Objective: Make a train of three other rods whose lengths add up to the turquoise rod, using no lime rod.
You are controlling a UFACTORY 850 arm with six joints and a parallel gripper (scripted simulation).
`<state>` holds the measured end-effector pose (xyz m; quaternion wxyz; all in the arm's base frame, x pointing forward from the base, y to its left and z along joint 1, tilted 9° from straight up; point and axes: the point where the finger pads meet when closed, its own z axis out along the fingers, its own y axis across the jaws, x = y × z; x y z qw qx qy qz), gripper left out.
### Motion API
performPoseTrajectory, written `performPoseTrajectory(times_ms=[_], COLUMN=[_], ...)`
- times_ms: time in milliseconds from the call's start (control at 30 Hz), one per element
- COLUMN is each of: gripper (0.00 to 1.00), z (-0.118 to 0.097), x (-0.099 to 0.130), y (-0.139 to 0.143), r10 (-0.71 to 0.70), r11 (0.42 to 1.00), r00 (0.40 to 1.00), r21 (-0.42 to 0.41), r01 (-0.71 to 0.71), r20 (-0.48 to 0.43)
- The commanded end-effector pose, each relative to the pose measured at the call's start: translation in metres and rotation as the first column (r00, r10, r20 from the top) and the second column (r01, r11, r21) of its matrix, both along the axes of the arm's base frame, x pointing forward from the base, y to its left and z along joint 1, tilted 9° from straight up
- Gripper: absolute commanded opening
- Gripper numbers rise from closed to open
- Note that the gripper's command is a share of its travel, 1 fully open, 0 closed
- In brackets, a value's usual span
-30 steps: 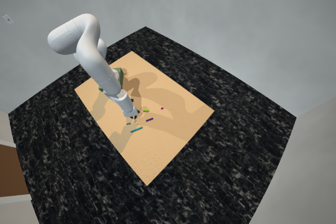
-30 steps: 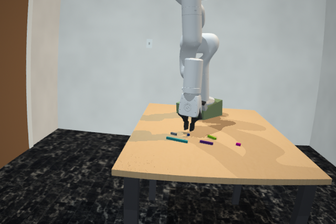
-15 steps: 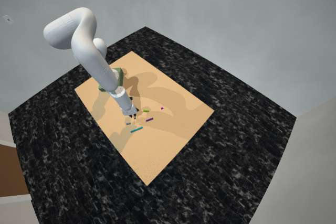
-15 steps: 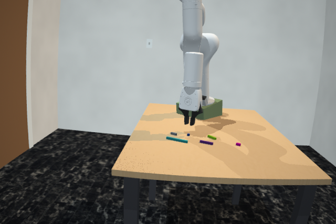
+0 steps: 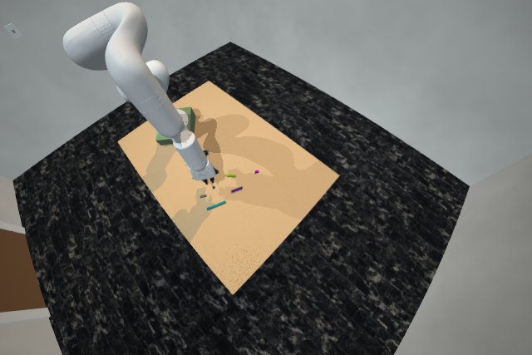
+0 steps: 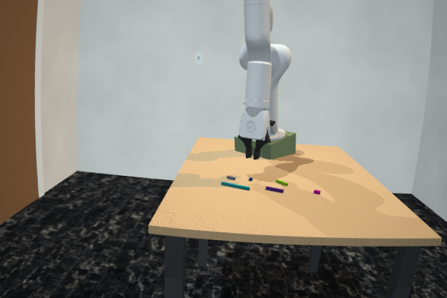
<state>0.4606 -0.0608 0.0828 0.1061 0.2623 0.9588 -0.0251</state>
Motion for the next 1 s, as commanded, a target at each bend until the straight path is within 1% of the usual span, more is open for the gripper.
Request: performPoseTrajectory(times_ms=[0,333,367,967], gripper=[0.24,0.24,1.00,1.00], z=[0.0080,0.0105,0.0105,0.0105], x=[-0.0001,-0.0004,-0.0004,-0.0004], y=[0.0007,0.0009,0.0009,0.0009], r10=[-0.004,-0.004,-0.004,-0.004], r11=[1.000,1.000,1.000,1.000], r00=[0.998,0.998,0.998,0.998], r21=[0.004,0.004,0.004,0.004], r01=[0.004,0.004,0.004,0.004], r20=[-0.064,-0.064,-0.064,-0.064])
